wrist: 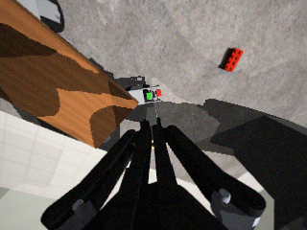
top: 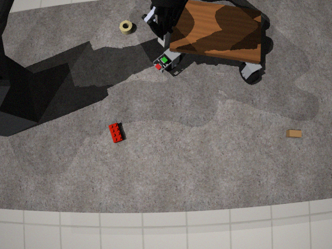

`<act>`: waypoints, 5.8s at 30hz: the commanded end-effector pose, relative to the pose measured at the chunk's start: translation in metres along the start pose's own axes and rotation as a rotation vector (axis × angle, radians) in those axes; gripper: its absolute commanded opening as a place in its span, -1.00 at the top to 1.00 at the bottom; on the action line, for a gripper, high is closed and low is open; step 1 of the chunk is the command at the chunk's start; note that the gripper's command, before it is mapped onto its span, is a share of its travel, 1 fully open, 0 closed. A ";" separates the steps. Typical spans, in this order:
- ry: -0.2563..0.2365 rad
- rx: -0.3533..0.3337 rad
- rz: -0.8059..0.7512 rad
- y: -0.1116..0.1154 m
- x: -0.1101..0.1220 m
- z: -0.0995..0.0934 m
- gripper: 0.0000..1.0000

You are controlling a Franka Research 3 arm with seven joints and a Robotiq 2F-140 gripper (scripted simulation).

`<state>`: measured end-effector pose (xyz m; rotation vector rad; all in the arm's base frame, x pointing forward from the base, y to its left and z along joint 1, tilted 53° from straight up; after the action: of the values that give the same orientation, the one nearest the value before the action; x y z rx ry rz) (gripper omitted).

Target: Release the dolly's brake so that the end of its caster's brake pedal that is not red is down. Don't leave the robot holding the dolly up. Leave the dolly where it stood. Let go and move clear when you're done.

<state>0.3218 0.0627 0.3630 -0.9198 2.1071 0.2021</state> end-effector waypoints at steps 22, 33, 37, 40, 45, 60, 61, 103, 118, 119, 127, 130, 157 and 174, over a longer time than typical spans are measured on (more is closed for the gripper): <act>-0.070 0.059 -0.003 0.008 0.008 0.001 1.00; -0.069 0.057 -0.004 0.005 0.006 0.039 1.00; -0.069 0.057 -0.004 0.005 0.006 0.039 1.00; -0.069 0.057 -0.004 0.005 0.006 0.039 1.00; -0.069 0.057 -0.004 0.005 0.006 0.039 1.00; -0.069 0.057 -0.004 0.005 0.006 0.039 1.00; -0.069 0.057 -0.004 0.005 0.006 0.039 1.00; -0.070 0.059 -0.003 0.003 0.003 0.078 1.00; -0.070 0.059 -0.003 0.002 0.001 0.097 1.00; -0.070 0.059 -0.003 0.002 0.001 0.098 1.00; -0.070 0.059 -0.003 0.001 0.001 0.106 1.00; -0.070 0.059 -0.003 0.001 0.001 0.106 1.00; -0.070 0.059 -0.003 0.001 0.001 0.107 1.00; -0.070 0.059 -0.003 0.001 0.000 0.107 1.00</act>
<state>0.3858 0.1083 0.2910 -0.8654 2.0415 0.1689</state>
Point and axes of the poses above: the point where the finger pads meet when closed, its own z axis out along the fingers, its own x axis across the jaws, y = z × x, the point moved 10 cm from there along -z, back along the fingers, and after that the axes turned 5 degrees about z, right-handed, at the moved point
